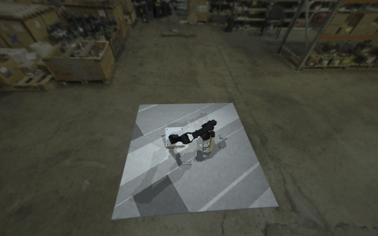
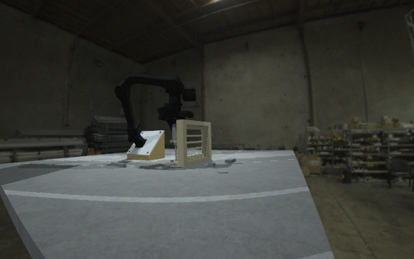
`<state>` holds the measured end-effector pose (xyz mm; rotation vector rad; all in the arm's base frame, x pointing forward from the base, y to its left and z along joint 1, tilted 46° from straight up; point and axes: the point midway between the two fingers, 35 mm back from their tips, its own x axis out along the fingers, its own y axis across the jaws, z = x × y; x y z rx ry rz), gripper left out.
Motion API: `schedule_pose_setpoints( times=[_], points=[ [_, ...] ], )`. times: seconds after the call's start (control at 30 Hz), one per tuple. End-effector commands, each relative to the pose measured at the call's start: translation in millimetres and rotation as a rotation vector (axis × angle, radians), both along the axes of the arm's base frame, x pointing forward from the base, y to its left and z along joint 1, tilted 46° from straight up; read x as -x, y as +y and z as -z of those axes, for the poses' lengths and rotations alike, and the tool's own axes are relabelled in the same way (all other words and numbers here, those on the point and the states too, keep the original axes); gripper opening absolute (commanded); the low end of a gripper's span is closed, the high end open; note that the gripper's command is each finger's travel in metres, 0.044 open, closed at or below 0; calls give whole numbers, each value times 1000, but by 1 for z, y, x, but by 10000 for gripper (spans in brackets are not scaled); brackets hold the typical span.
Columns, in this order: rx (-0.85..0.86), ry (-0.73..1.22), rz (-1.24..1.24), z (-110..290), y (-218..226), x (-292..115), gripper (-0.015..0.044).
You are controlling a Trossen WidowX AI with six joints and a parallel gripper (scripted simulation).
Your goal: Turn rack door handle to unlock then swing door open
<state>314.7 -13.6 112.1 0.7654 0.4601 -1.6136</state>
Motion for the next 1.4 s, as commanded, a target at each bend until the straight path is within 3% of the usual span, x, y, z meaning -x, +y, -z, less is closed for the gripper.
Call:
schedule_pose_setpoints(
  times=[0.0, 0.67, 1.0, 1.37],
  points=[
    [8, -153, 150, 1, 0, -1, 23],
    [12, -205, 201, 1, 0, -1, 23],
    [12, -205, 201, 1, 0, -1, 285],
    [-11, 92, -92, 1, -1, -1, 295]
  ],
)
